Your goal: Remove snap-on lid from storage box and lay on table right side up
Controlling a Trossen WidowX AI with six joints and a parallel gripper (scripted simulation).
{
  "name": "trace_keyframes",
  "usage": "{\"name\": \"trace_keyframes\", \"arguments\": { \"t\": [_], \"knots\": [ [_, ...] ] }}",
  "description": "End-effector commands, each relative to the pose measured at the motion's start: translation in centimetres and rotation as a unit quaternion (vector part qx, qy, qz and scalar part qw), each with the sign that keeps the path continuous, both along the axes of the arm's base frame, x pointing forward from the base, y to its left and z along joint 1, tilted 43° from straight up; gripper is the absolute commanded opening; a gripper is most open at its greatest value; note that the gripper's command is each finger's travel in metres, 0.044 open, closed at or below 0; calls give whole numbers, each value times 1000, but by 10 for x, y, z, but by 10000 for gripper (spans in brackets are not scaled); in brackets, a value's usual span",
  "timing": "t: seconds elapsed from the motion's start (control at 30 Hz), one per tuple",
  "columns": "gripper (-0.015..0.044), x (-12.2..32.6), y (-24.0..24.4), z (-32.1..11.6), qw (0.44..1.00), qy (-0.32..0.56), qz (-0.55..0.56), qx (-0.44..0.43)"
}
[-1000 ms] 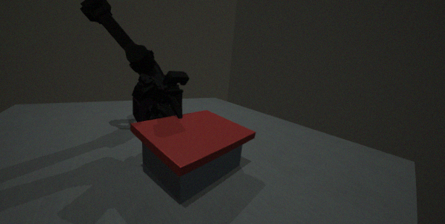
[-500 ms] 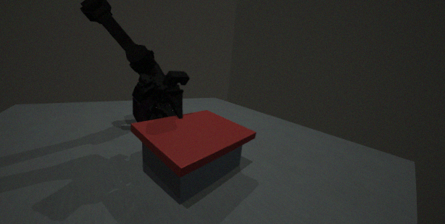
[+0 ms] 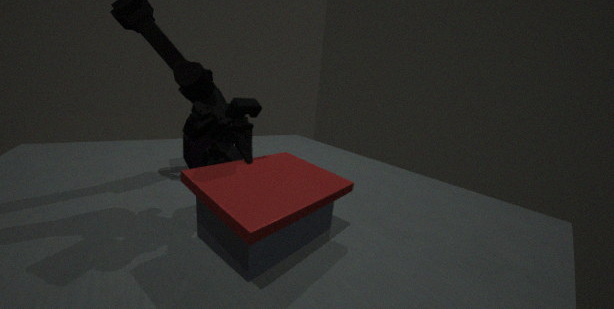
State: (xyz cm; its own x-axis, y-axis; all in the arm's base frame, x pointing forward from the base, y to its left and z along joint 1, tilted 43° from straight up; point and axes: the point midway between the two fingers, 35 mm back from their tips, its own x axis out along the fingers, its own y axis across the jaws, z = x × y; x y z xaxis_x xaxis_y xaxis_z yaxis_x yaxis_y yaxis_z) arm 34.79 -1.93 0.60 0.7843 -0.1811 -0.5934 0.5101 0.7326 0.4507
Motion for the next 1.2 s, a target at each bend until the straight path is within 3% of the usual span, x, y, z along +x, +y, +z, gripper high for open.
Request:
{"name": "trace_keyframes", "arguments": {
  "t": [0.0, 1.17],
  "knots": [
    [0, 0, 0, 0, 1000, 0, -2, 0],
    [0, 6, 32, 29, 1000, 0, -3, 1]
  ]
}}
